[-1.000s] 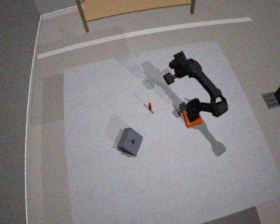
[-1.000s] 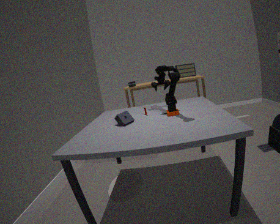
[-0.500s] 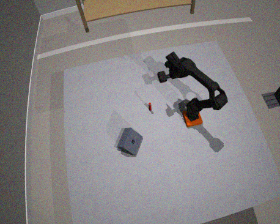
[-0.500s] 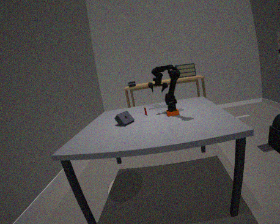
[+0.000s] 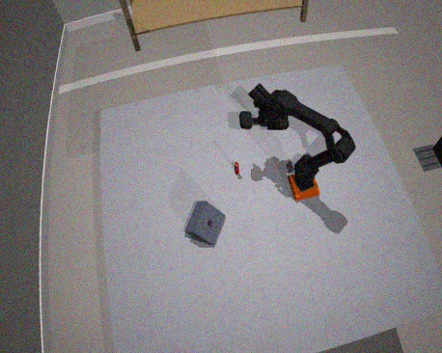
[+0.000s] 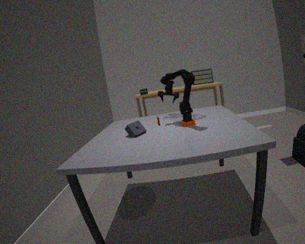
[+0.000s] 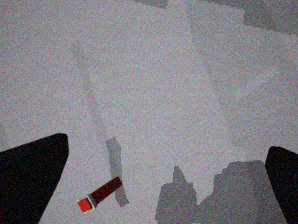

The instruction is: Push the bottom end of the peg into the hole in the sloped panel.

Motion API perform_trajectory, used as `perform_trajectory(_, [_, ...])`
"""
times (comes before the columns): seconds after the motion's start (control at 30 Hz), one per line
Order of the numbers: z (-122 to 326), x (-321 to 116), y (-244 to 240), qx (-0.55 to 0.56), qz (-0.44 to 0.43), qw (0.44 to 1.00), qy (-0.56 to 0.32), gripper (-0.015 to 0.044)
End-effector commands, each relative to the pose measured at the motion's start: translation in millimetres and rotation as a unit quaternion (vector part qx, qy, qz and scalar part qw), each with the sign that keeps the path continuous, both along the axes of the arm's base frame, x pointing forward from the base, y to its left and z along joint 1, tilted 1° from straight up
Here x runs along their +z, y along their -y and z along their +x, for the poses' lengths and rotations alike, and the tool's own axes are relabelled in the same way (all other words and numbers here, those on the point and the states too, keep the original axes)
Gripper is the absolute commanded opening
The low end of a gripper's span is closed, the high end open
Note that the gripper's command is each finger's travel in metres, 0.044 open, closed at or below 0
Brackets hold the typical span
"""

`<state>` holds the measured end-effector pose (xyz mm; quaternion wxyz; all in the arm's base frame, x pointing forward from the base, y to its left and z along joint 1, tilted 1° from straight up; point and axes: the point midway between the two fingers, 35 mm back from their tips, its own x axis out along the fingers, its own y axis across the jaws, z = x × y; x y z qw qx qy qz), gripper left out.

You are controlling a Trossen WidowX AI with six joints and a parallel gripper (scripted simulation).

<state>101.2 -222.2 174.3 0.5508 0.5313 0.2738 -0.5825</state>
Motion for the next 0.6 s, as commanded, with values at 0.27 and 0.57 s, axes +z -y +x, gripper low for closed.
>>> perform_trajectory(0.27, [29, -13, -2, -0.090, 0.063, 0.994, 0.023, 0.0440])
perform_trajectory(0.57, [49, -23, -6, -0.156, 0.103, 0.982, 0.032, 0.0440])
